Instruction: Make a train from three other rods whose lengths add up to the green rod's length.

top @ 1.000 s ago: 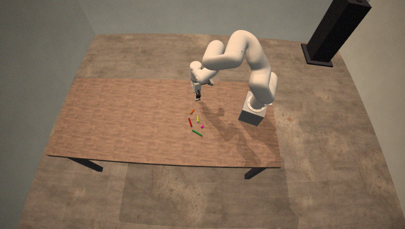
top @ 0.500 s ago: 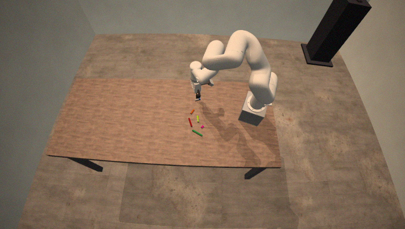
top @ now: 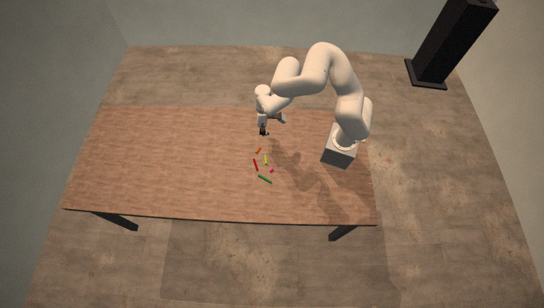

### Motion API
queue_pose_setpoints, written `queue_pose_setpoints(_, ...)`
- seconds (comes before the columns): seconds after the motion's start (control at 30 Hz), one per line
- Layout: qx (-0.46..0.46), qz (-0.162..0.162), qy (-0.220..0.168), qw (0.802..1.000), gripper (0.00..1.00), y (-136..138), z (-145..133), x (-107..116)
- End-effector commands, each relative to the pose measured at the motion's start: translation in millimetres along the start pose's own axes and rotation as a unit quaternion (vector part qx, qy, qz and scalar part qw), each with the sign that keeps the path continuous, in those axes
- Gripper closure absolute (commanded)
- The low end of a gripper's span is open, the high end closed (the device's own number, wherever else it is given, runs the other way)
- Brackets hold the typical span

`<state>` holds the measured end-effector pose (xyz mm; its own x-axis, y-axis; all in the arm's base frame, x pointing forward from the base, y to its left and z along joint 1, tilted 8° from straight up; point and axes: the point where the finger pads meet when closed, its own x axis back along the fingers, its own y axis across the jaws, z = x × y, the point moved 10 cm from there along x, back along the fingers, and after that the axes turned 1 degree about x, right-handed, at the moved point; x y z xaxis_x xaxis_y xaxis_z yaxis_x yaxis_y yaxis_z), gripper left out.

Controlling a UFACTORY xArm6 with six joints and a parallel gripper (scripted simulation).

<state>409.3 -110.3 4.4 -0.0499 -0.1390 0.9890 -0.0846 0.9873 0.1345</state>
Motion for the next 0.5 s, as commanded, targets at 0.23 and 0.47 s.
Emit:
queue_pose_setpoints(0.23, -0.172, 0.007, 0.005, 0.985, 0.00, 14.8, -8.0, -2.6)
queue_pose_setpoints(0.47, -0.268, 0.007, 0.004, 0.963, 0.00, 23.1, -10.7, -4.8)
